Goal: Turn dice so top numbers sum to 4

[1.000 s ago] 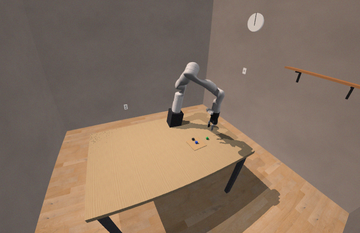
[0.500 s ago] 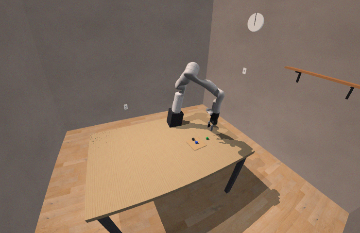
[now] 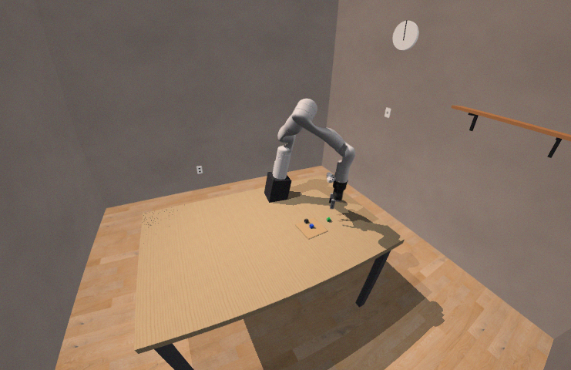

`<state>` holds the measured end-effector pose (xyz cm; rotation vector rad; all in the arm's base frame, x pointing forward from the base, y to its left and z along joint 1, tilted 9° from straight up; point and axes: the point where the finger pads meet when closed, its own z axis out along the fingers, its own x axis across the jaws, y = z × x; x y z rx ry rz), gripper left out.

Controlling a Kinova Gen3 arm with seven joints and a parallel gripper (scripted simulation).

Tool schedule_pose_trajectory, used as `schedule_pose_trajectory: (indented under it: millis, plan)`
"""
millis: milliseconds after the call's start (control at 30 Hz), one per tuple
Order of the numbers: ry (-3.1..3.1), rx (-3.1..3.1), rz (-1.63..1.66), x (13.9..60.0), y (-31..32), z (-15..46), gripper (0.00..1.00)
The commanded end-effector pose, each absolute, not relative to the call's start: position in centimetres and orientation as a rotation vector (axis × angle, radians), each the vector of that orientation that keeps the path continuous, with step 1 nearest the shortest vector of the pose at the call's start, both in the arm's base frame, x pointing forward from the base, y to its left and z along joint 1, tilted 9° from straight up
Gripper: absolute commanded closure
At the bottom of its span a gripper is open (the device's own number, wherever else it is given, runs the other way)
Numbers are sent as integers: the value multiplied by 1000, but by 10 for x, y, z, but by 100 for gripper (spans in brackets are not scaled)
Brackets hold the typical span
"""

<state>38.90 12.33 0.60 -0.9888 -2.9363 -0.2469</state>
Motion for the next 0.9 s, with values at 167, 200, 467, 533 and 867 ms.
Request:
schedule_pose_trajectory:
  millis: [167,200,467,533,867]
  plan:
    - [-2785,-1322,-235,387,123,-2,0]
    - [-2785,-1322,-235,387,123,-2,0]
    - [-2509,-1752,-219,388,123,-11,0]
    - [-2436,-1845,-215,388,122,-13,0]
    - [-2175,-2131,-205,392,122,-19,0]
